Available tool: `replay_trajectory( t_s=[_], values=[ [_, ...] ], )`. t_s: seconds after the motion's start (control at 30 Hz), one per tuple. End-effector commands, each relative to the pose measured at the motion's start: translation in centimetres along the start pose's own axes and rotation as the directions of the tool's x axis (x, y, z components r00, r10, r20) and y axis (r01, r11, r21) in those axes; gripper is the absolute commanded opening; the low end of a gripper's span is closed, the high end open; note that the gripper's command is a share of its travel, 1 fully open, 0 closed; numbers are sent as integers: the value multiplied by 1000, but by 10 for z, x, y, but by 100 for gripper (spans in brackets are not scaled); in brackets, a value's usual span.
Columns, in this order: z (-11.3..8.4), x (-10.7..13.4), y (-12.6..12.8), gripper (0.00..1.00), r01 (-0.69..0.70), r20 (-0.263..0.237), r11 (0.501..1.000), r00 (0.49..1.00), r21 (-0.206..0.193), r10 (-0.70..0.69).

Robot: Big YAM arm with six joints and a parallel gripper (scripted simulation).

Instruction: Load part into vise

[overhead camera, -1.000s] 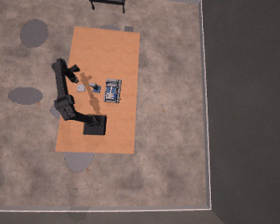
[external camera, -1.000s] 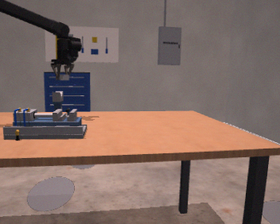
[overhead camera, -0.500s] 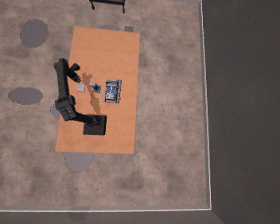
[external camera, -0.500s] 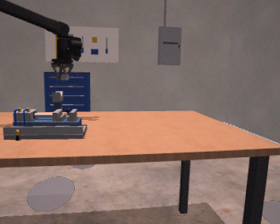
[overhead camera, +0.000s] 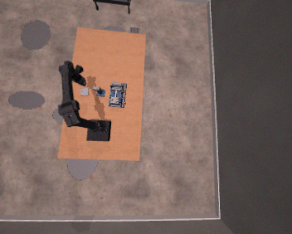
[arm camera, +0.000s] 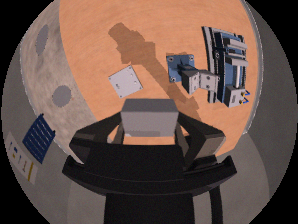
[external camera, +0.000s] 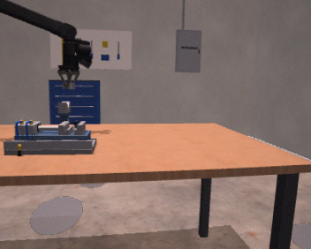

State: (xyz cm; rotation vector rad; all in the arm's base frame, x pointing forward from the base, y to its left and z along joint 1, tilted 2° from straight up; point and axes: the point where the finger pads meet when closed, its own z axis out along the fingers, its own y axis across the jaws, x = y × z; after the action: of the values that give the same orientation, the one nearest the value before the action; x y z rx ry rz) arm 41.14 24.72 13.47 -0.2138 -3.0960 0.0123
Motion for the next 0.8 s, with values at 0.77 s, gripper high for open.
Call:
replay_trajectory(
  t_s=[0.77],
  values=[
    [-18,-14,-34,0,524,48,852,851,-9,-523]
  ],
)
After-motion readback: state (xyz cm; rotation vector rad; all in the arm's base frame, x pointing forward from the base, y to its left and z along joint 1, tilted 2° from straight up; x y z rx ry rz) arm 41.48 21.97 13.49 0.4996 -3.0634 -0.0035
